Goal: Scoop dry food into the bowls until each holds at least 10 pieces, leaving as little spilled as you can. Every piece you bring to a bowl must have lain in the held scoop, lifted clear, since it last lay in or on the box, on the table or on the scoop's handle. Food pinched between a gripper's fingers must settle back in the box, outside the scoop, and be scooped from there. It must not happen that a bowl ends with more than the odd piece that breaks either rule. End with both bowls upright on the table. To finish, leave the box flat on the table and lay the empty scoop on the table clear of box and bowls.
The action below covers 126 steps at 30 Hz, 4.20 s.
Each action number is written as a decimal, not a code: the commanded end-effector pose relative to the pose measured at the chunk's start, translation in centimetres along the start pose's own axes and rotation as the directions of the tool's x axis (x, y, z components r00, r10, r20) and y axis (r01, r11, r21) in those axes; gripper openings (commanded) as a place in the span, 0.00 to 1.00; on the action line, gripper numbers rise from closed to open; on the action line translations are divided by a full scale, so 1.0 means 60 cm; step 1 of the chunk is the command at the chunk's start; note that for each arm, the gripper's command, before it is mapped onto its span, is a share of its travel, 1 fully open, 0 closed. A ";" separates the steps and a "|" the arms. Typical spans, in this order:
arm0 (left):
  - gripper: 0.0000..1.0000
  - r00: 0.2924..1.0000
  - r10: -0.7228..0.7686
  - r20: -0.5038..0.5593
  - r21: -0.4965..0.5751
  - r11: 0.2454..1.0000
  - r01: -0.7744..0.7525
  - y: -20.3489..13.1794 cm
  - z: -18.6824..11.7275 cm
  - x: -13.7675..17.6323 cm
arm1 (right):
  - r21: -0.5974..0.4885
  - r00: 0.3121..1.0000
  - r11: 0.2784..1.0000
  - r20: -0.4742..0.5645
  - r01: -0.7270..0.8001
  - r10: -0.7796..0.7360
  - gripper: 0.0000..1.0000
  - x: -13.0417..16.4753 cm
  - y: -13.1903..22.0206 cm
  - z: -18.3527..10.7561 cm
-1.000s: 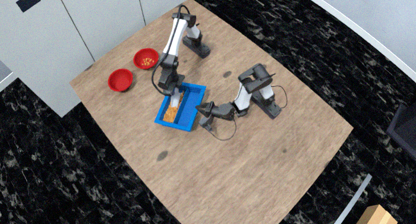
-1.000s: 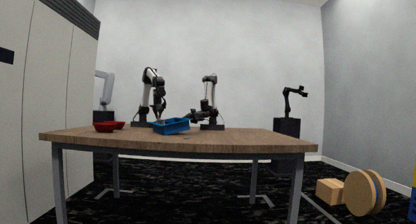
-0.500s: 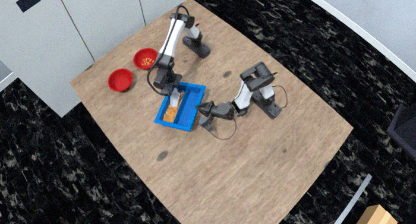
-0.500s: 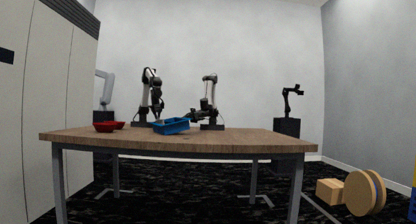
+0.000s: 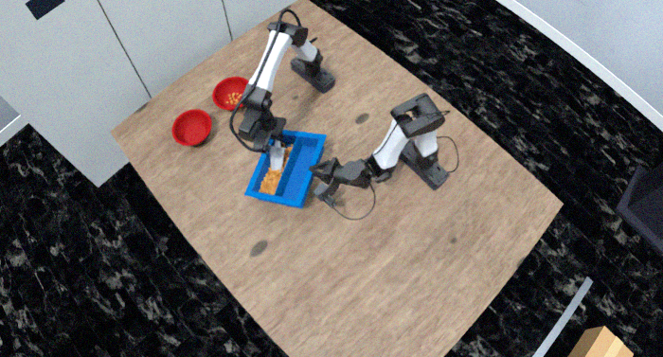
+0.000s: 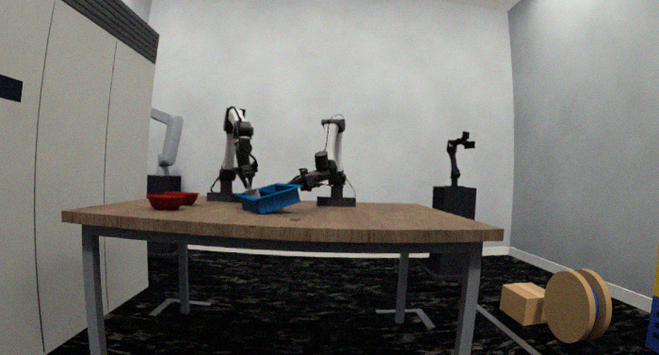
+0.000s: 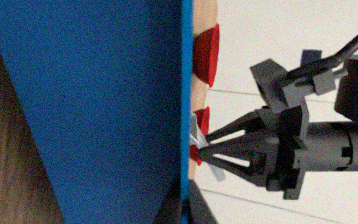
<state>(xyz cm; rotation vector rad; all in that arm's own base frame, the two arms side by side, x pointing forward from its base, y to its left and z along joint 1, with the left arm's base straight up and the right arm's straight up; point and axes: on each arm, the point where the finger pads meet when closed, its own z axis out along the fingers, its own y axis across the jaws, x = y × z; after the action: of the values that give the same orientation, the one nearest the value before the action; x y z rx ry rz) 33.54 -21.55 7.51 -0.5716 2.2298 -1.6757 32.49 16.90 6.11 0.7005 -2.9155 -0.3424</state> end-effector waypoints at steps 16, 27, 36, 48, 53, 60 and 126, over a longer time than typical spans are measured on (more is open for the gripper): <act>0.00 0.997 0.076 0.016 -0.018 0.997 -0.075 -0.059 0.008 -0.010 | -0.065 1.000 0.998 0.004 0.007 -0.007 0.00 -0.005 -0.009 -0.007; 0.00 0.993 0.111 0.030 0.034 0.993 -0.112 -0.090 0.002 -0.020 | -0.089 1.000 0.996 0.000 0.012 -0.012 0.00 -0.006 -0.013 -0.009; 0.00 0.993 0.112 0.026 0.034 0.993 -0.113 -0.091 0.003 -0.018 | -0.047 0.998 0.999 0.055 0.000 0.002 0.00 -0.012 -0.011 -0.037; 0.00 0.993 0.113 0.026 0.034 0.993 -0.114 -0.091 0.003 -0.018 | -0.048 0.999 0.999 0.054 0.001 0.002 0.00 -0.011 -0.011 -0.037; 0.00 0.993 0.113 0.026 0.034 0.993 -0.114 -0.091 0.003 -0.018 | -0.048 0.999 0.999 0.054 0.001 0.002 0.00 -0.011 -0.011 -0.037; 0.00 0.993 0.113 0.026 0.034 0.993 -0.114 -0.091 0.003 -0.018 | -0.060 0.996 0.998 0.086 0.001 0.004 0.00 -0.020 -0.007 -0.013; 0.00 0.993 0.114 0.022 0.035 0.993 -0.115 -0.091 0.005 -0.015 | -0.077 0.938 0.997 0.346 0.031 -0.003 0.00 -0.097 0.013 0.026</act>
<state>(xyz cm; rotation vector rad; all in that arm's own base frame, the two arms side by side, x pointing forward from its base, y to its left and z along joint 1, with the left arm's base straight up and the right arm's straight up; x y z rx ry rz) 33.96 -22.01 8.56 -0.5917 2.2850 -1.6073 36.75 19.64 2.75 0.6852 -3.1668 -0.6018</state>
